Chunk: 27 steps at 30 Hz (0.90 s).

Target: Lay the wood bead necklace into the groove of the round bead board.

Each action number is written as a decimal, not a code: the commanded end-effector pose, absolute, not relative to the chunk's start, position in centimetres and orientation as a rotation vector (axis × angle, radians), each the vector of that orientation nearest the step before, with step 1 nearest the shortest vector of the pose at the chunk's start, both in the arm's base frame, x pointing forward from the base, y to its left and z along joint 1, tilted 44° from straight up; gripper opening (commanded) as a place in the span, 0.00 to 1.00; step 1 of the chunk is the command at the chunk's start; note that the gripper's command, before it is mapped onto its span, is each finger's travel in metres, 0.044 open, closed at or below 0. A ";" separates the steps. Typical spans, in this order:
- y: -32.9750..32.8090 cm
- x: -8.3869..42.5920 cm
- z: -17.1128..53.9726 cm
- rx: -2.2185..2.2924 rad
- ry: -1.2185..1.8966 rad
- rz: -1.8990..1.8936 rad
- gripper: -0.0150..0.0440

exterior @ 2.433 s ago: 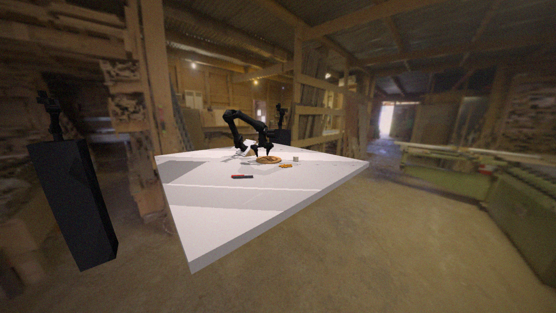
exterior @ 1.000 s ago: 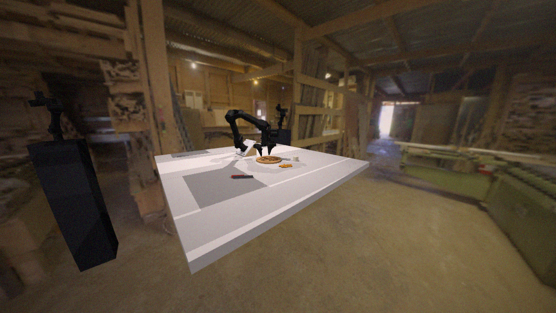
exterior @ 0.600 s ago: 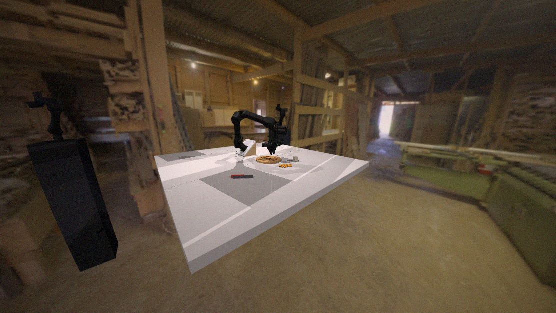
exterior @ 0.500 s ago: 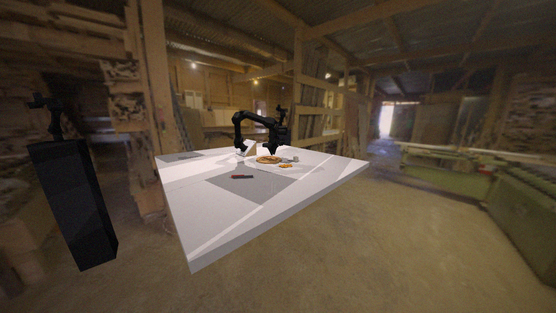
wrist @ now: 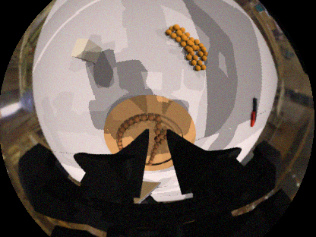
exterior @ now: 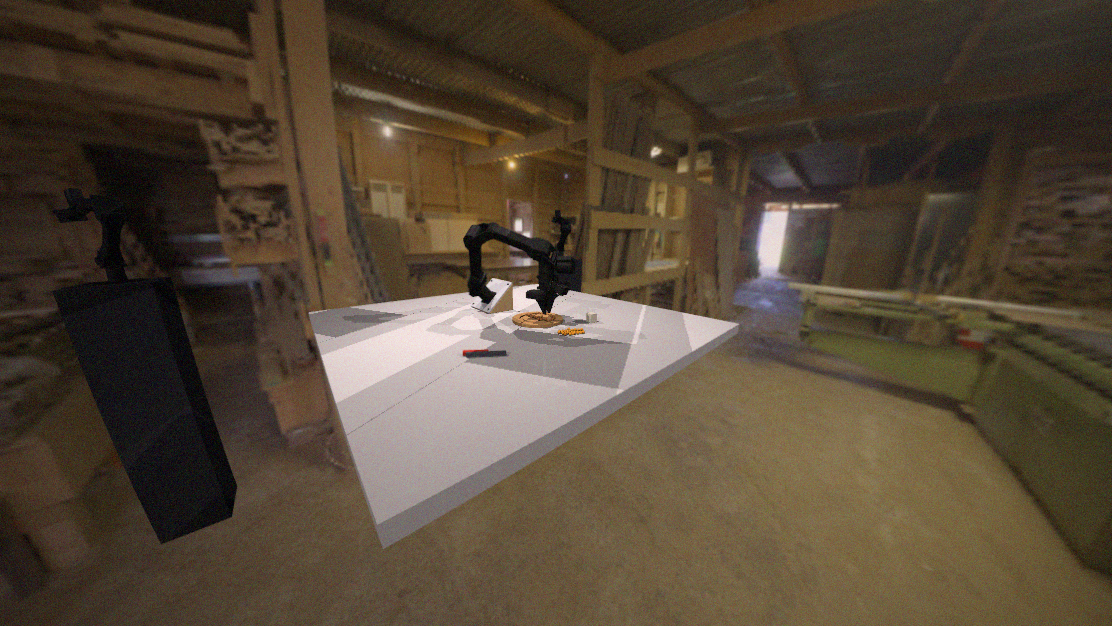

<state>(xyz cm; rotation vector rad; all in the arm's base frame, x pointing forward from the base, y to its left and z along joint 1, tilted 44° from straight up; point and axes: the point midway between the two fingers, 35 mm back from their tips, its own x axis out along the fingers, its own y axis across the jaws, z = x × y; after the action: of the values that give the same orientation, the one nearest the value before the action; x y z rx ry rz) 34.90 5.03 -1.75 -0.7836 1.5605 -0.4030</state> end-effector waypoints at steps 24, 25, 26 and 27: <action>3.3 34.8 -3.3 -0.790 1.568 -0.408 0.25; 3.3 34.8 -3.3 -0.790 1.568 -0.408 0.25; 3.3 34.8 -3.3 -0.790 1.568 -0.408 0.25; 3.3 34.8 -3.3 -0.790 1.568 -0.408 0.25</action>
<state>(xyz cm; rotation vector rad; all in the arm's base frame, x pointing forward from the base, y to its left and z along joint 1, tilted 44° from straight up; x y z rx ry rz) 34.81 3.26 -3.34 -0.7901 1.5681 -0.4081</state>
